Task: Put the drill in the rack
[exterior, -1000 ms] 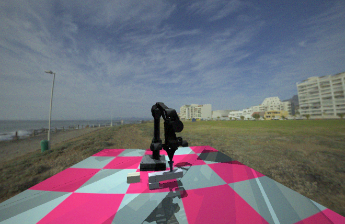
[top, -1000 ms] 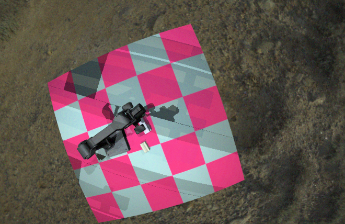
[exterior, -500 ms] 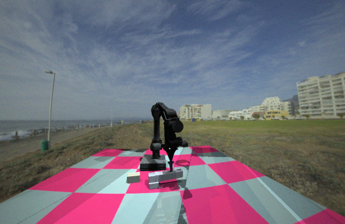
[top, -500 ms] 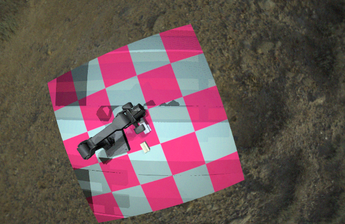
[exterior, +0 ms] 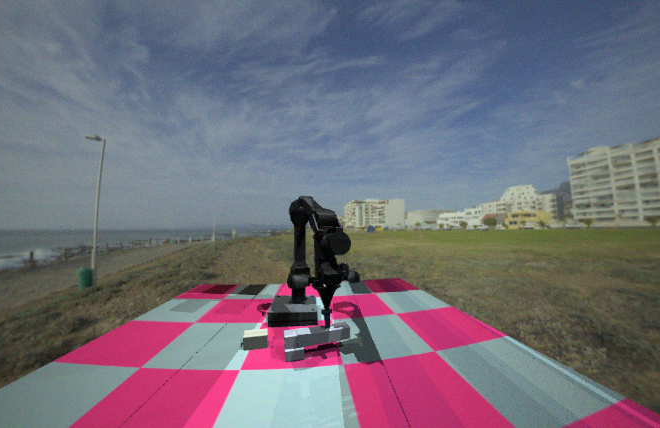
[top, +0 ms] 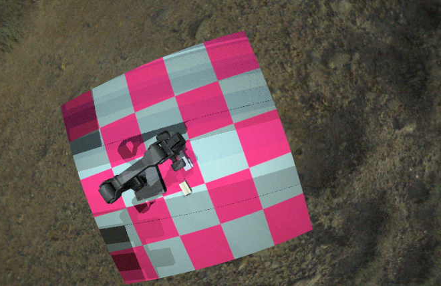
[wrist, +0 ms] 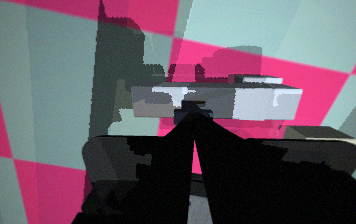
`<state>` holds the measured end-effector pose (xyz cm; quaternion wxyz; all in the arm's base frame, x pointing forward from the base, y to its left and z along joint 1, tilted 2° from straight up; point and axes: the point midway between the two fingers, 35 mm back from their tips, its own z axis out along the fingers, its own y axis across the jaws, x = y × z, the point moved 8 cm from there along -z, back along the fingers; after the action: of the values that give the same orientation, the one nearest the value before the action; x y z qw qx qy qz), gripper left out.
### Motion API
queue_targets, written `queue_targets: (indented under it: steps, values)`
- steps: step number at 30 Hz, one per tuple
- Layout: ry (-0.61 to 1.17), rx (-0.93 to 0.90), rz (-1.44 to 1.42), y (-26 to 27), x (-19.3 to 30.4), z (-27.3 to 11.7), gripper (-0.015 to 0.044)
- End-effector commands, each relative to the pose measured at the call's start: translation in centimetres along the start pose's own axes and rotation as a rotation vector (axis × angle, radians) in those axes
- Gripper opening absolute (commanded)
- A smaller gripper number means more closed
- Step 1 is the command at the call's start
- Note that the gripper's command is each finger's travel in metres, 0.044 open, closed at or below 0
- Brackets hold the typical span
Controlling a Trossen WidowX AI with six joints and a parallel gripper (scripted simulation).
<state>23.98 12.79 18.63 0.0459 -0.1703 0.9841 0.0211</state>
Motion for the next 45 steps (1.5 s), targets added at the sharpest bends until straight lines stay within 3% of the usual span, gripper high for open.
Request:
queue_targets:
  steps: [1,7,11,17,24,36,45]
  values:
    - [0.061,-0.002,-0.001,0.3,0.2,2.4,0.0000]
    - [0.061,-0.002,-0.001,0.3,0.2,2.6,0.0000]
    - [0.061,-0.002,-0.001,0.3,-0.4,0.8,0.0105]
    - [0.061,-0.001,-0.001,0.2,-1.2,-5.1,0.0263]
    - [0.054,0.001,-0.042,-0.3,-1.3,-4.2,0.0440]
    - [0.060,-0.017,-0.877,-9.3,-1.9,1.0,0.0440]
    - [0.060,-0.027,-1.207,-12.6,-1.3,2.9,0.0440]
